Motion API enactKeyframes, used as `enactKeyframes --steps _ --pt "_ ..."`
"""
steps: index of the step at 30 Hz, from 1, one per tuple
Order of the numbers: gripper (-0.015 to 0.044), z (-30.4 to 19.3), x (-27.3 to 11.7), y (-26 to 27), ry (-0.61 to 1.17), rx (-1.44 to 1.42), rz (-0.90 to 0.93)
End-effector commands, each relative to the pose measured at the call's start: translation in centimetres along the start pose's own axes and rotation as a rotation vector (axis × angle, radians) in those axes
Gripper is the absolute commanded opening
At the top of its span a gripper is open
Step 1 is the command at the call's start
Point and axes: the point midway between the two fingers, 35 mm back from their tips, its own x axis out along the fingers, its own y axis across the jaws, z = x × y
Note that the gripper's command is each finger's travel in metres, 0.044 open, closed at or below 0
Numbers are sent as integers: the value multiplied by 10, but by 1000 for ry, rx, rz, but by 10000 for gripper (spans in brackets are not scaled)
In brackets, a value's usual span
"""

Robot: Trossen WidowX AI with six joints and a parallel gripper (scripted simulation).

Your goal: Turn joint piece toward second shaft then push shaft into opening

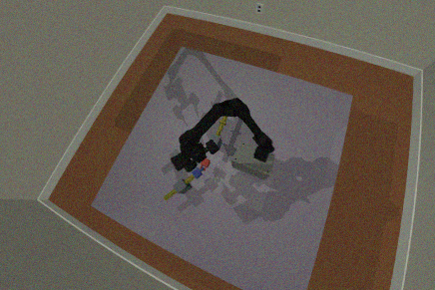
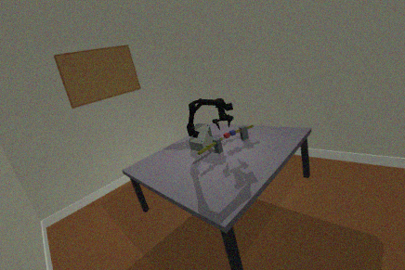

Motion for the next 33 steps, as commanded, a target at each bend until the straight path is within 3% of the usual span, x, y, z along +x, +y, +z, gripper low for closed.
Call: enactKeyframes --steps 1,14,24,33 --pt "440 1 -18 -2 9 -144 31" --pt "440 0 -52 -12 21 -538 82" --pt "440 0 -47 -12 26 -503 78" --pt "440 13 -35 -25 114 -222 146"
